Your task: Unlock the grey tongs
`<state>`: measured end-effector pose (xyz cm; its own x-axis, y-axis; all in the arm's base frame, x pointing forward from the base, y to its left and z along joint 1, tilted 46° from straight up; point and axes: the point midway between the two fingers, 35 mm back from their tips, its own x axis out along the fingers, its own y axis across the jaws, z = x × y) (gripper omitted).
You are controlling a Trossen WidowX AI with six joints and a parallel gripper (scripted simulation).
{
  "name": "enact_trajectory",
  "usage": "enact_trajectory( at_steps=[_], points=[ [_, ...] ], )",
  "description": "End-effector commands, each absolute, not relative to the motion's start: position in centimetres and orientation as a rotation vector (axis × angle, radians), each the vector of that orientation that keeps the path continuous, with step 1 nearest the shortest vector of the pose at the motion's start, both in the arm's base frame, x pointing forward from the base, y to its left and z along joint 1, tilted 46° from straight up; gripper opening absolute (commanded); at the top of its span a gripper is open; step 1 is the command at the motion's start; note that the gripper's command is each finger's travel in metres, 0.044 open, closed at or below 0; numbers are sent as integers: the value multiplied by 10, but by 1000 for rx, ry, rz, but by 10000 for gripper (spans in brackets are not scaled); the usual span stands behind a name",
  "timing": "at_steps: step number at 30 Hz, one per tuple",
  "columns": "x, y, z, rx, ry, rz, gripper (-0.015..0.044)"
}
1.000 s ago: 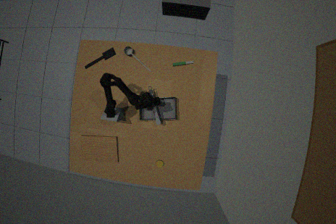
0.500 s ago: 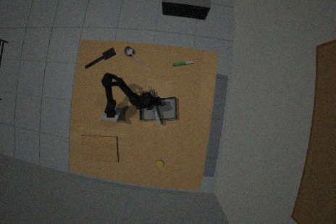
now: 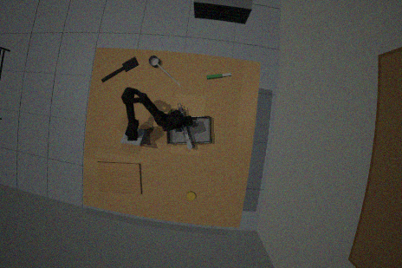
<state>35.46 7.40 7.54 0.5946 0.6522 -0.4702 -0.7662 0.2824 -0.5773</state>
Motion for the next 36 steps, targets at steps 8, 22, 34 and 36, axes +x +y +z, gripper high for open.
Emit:
enact_trajectory(
  at_steps=[8, 22, 34, 36],
  points=[
    [345, 21, 127, -865, 157, 947, -150],
    [344, 20, 129, -865, 157, 947, -150],
    [347, 19, 123, -872, 228, 1038, -150],
    [348, 19, 122, -873, 244, 1062, -150]
  ],
)
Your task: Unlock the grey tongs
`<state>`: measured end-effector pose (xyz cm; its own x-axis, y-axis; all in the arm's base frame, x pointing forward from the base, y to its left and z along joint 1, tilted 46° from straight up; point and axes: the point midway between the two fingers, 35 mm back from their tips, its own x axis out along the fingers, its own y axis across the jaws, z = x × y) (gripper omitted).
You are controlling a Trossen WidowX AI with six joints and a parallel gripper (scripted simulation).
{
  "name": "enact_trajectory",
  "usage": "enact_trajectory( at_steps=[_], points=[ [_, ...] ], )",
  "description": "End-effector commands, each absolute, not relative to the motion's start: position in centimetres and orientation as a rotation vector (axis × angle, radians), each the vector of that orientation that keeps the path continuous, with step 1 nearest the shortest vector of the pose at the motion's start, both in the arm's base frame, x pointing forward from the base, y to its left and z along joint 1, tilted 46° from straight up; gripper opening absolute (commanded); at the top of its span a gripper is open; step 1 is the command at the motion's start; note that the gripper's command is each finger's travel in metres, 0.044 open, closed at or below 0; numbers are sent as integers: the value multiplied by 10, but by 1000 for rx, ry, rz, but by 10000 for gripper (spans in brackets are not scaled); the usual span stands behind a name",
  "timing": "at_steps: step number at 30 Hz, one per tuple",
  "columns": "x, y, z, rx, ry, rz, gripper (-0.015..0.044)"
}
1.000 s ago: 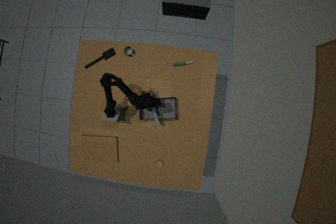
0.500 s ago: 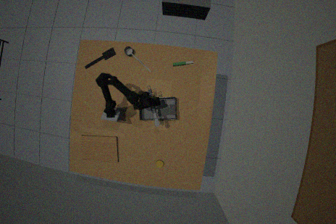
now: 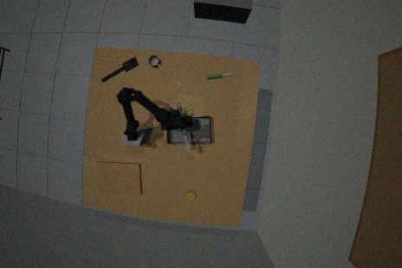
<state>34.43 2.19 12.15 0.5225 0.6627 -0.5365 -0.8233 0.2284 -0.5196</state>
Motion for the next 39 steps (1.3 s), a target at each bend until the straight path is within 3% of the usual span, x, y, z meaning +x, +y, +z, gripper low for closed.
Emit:
enact_trajectory(
  at_steps=[1, 26, 39],
  points=[
    [348, 19, 122, -874, 252, 1074, -150],
    [335, 23, 124, -843, 392, 1422, -150],
    [333, 23, 122, -813, 408, 1425, -150]
  ],
)
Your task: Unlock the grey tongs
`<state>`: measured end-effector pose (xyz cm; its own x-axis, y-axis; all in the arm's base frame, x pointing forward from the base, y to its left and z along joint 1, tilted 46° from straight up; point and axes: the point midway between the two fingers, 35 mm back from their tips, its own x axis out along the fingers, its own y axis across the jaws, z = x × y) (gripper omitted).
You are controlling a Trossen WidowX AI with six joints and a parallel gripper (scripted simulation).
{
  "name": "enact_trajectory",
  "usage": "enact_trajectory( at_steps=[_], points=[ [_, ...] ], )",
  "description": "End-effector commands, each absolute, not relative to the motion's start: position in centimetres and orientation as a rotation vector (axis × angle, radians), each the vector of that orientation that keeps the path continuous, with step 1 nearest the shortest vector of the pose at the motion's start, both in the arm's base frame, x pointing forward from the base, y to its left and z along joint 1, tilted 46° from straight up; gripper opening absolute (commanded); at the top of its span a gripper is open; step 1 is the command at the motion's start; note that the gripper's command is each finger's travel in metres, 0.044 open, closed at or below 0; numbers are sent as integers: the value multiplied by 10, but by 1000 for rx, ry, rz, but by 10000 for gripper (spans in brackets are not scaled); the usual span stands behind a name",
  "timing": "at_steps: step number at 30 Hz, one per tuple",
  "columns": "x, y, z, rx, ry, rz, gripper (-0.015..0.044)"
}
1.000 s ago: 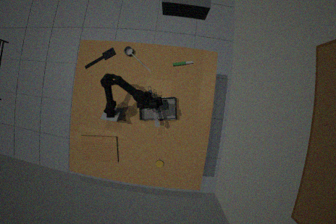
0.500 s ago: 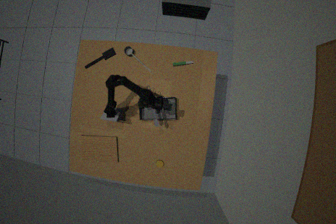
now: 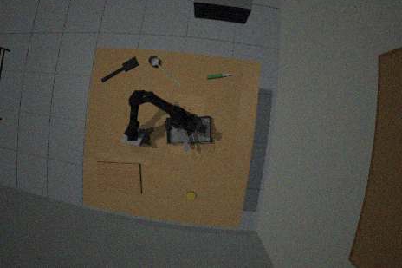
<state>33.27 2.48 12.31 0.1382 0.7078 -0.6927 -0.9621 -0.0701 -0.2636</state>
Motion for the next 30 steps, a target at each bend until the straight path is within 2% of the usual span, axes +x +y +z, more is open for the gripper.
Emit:
enact_trajectory(
  at_steps=[1, 30],
  points=[
    [334, 22, 122, -798, 424, 1418, -150],
    [348, -60, 75, 140, 1140, 844, -150]
  ],
)
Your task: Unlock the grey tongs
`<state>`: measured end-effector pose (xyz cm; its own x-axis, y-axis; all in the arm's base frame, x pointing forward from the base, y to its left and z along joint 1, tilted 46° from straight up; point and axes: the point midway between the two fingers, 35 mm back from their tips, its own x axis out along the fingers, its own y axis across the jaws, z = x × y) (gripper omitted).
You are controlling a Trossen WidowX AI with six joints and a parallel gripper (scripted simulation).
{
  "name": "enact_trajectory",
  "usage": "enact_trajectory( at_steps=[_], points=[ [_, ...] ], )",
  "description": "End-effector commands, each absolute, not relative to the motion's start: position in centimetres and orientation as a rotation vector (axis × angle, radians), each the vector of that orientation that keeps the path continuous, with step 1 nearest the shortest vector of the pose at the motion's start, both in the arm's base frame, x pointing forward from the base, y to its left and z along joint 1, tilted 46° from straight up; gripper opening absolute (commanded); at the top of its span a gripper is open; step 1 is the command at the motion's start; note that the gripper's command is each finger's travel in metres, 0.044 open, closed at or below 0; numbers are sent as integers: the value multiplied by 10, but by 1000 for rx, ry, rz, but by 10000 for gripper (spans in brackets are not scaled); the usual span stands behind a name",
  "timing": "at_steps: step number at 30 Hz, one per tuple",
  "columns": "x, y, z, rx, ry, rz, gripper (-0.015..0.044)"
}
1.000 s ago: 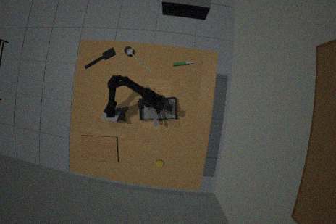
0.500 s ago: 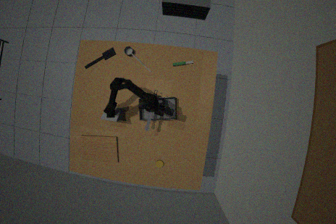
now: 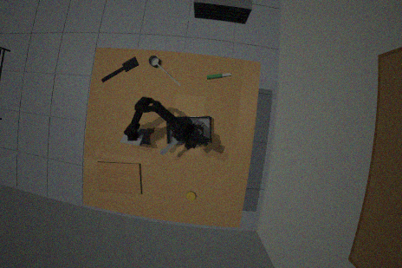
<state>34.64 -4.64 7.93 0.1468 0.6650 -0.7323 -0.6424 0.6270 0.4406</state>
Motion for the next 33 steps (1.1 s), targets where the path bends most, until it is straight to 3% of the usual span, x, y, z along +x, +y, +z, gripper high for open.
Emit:
enact_trajectory(
  at_steps=[1, 33],
  points=[
    [348, -64, 73, 172, 1162, 816, -150],
    [336, -149, 19, 1248, 1545, -118, -150]
  ],
)
